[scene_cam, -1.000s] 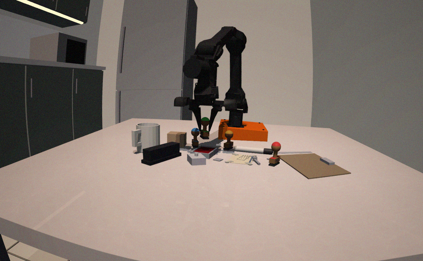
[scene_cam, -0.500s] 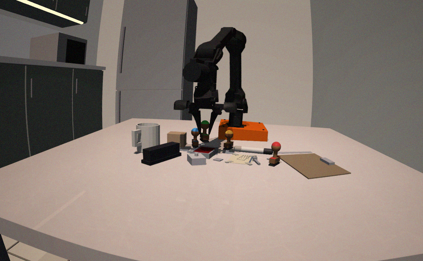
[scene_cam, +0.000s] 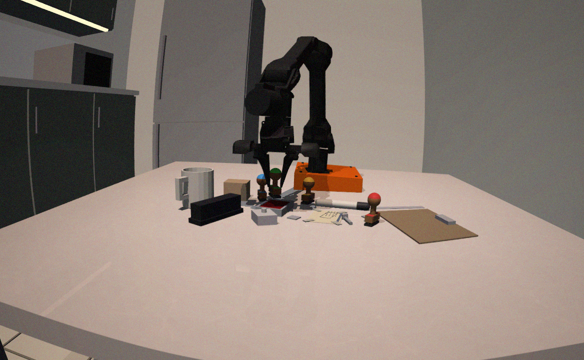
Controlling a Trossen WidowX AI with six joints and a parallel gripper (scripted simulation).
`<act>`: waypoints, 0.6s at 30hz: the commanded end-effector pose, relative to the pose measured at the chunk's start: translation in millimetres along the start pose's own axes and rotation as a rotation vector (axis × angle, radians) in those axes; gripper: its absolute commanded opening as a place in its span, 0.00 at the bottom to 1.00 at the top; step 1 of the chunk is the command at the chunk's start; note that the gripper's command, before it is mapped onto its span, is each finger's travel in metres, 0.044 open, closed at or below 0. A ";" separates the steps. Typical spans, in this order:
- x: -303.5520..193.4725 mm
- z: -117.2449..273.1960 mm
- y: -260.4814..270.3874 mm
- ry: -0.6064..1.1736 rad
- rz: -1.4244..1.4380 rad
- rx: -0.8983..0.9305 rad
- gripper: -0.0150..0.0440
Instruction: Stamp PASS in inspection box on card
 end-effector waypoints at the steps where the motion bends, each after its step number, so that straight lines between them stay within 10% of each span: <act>1: -0.7 -4.7 1.0 0.003 0.000 0.008 0.25; 18: -1.7 -15.5 1.4 0.003 -0.001 0.010 0.25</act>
Point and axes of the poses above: the point midway between the two fingers, 35 mm back from their tips, its own z axis back along the fingers, its own y axis across the jaws, x = y × z, the point moved 2 cm from there along z, back along the fingers, and after that the axes turned 2 degrees about z, right-handed, at the moved point
